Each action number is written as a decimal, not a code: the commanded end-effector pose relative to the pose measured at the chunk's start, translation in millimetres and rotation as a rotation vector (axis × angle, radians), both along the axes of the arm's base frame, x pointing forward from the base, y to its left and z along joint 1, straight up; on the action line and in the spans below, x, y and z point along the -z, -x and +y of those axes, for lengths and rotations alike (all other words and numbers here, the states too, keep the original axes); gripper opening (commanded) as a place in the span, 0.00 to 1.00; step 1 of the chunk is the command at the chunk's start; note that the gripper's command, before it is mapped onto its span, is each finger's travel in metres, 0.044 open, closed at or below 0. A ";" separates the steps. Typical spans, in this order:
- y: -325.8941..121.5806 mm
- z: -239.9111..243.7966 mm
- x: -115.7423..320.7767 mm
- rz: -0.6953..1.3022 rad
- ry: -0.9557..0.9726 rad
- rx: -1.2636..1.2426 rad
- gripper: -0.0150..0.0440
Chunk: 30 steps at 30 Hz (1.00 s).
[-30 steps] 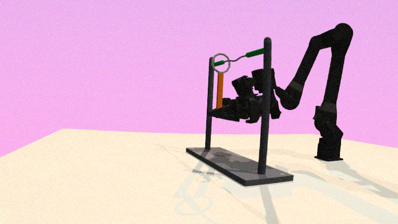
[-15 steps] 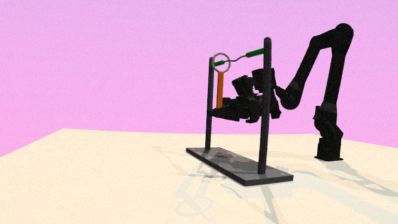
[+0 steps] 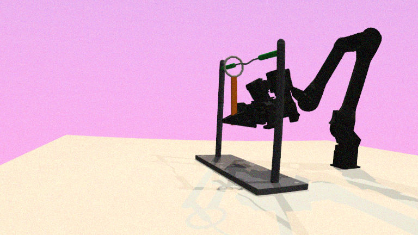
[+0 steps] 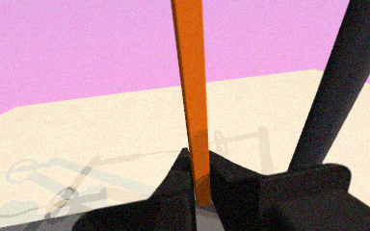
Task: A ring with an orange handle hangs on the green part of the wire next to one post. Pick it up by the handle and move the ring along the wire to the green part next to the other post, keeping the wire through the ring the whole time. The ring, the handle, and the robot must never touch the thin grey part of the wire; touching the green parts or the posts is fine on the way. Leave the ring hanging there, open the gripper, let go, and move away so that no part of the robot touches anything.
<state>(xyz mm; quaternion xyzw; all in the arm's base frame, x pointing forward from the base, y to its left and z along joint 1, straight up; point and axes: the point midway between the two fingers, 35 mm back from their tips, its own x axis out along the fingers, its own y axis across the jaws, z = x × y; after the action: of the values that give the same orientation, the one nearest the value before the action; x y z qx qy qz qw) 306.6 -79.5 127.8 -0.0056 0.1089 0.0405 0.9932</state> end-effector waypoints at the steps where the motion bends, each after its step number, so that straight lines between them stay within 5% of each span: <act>1: 4.0 4.3 -3.4 0.026 0.012 -0.001 0.00; 30: 6.1 25.6 -3.5 0.030 0.076 -0.068 0.00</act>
<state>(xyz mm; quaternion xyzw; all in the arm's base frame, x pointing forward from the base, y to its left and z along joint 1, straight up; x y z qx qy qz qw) 300.5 -55.7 130.9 -0.0384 0.1257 0.0629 0.9893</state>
